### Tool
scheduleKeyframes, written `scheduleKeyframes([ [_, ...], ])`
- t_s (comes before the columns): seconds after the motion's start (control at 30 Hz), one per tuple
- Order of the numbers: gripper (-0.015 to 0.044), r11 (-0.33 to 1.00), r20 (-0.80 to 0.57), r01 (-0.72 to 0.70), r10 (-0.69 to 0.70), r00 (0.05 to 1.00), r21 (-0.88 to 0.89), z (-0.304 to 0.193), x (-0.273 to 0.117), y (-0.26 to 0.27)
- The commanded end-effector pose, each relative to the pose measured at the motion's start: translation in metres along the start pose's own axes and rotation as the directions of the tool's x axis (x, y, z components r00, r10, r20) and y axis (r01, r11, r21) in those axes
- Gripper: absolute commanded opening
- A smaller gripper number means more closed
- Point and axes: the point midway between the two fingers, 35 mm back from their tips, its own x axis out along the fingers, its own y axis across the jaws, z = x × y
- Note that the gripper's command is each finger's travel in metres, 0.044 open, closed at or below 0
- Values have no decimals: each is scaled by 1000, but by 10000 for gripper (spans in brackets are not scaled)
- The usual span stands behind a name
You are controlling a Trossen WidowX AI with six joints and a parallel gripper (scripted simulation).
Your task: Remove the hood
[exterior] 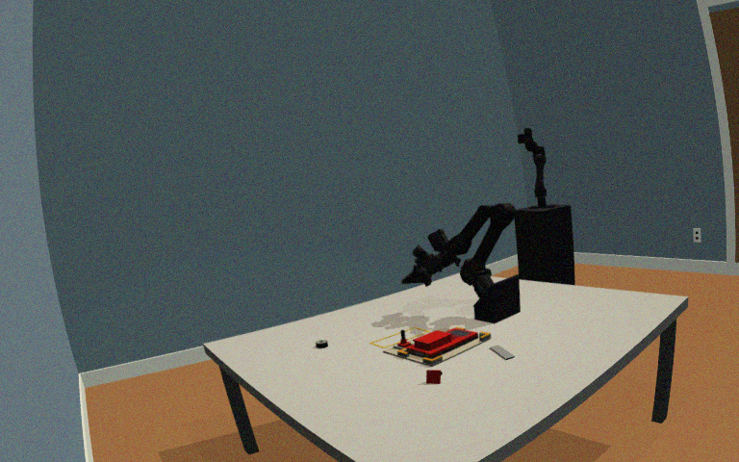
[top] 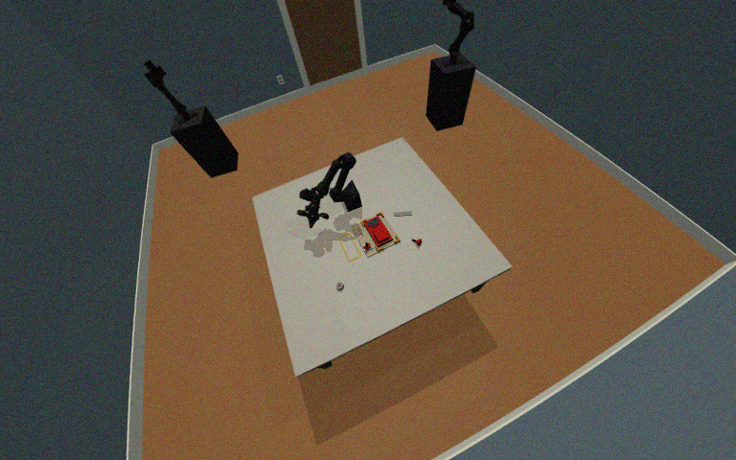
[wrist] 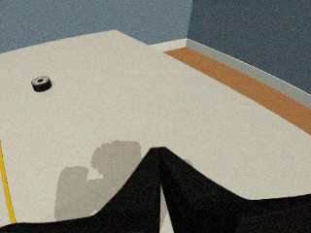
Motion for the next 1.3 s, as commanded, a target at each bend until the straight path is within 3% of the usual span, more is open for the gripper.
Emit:
scheduleKeyframes([
  [0.0, 26, 1000, -3, -4, 4, 1000, 9, 0, 1, 0],
  [0.27, 236, 921, -132, -176, 234, 963, 347, 0, 38, 26],
  [0.53, 440, 771, -295, -267, 503, 812, 578, 0, 72, 82],
  [0.87, 440, 701, -527, -296, 694, 490, 649, 4, 85, 183],
  [1.1, 440, 731, -684, -344, 678, 269, 589, 12, 64, 262],
  [1.27, 440, 765, -765, -382, 614, 192, 518, 15, 46, 298],
])
